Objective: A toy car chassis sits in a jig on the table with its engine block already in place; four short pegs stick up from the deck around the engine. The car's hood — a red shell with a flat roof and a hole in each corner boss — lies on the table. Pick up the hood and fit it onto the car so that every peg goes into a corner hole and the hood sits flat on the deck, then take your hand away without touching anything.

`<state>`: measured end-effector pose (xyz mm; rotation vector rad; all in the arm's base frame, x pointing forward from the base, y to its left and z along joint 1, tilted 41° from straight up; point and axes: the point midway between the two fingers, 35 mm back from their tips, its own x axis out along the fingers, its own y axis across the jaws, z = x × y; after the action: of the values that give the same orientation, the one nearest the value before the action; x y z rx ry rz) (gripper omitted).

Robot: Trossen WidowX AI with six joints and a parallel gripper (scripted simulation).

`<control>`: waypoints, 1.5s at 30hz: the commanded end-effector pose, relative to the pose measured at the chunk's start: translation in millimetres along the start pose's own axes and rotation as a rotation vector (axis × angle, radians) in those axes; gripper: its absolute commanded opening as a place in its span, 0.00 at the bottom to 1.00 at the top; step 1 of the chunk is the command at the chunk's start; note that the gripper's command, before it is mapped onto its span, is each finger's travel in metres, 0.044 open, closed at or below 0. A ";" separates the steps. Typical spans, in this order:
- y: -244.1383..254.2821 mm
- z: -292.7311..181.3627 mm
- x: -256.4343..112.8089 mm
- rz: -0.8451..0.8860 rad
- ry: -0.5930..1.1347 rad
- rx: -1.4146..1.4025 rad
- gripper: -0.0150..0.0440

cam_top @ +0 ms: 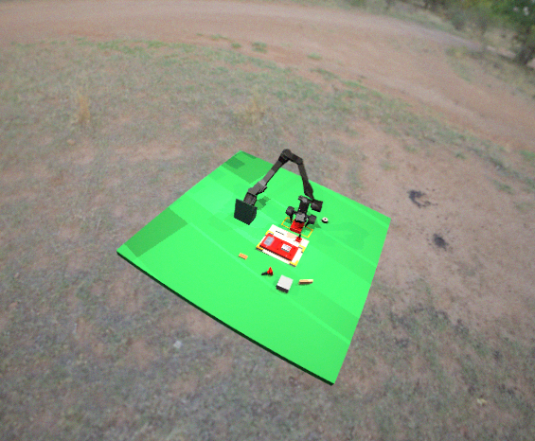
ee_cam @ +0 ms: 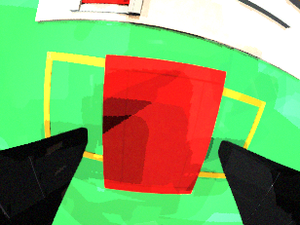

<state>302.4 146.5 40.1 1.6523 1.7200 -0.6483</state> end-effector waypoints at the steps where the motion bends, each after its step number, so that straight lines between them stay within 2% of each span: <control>1: -0.4 1.4 3.0 -0.002 -0.003 0.005 1.00; 27: -0.7 1.3 16.0 -0.002 -0.002 0.006 1.00; 31: -0.2 -0.5 13.4 0.000 0.003 0.000 0.82; 40: -0.2 -0.5 13.4 0.000 0.003 0.000 0.72; 45: -0.4 -0.2 11.0 -0.001 0.002 0.002 0.50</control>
<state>301.9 155.4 30.0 1.6548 1.7233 -0.6516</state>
